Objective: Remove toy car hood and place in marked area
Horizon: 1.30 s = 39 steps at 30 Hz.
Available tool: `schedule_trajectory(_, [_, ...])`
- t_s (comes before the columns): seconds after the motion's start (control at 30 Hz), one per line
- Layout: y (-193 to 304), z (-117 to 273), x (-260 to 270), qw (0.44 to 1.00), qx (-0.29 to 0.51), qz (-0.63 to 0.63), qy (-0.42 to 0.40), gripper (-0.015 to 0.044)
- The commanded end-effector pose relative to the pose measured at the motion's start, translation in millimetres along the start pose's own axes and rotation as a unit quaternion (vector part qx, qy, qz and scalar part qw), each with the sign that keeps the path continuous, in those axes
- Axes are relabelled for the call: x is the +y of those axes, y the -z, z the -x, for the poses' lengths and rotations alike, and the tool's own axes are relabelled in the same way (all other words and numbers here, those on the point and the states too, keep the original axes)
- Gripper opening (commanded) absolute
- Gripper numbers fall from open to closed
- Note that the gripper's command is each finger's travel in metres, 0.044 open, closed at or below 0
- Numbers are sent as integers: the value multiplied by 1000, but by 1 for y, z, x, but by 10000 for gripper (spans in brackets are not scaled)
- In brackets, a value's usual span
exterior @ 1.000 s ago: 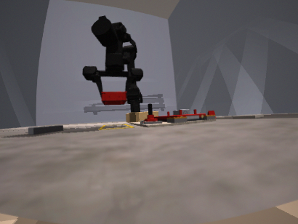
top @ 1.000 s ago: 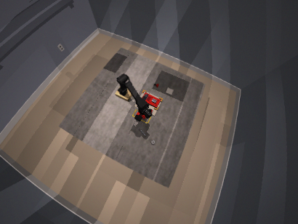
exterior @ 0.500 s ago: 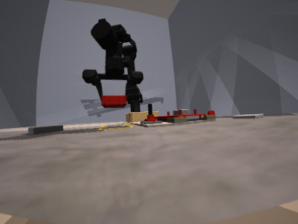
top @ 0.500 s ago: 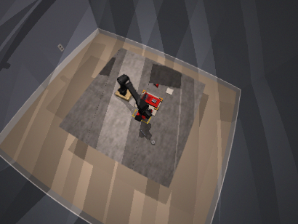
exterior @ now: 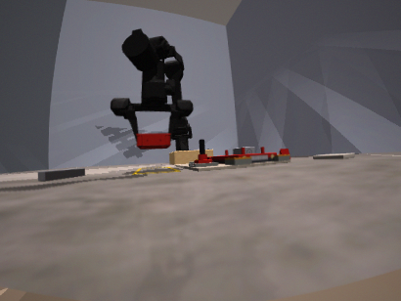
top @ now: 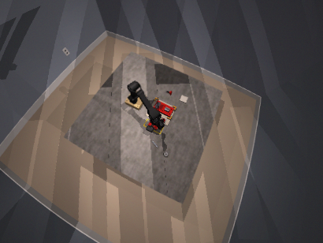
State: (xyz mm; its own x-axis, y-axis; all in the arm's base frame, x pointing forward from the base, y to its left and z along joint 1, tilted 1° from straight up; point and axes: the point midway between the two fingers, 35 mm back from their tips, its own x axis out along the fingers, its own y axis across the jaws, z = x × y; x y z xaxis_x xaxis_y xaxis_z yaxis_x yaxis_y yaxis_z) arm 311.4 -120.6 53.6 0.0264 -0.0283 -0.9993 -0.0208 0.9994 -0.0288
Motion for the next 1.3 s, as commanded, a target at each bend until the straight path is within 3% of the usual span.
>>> schedule_trajectory(0.0, [0, -4, 0, 1000, 0, 3, 0, 0])
schedule_trajectory(1.27, [3, -31, 1, 1000, 1, 3, 0, 0])
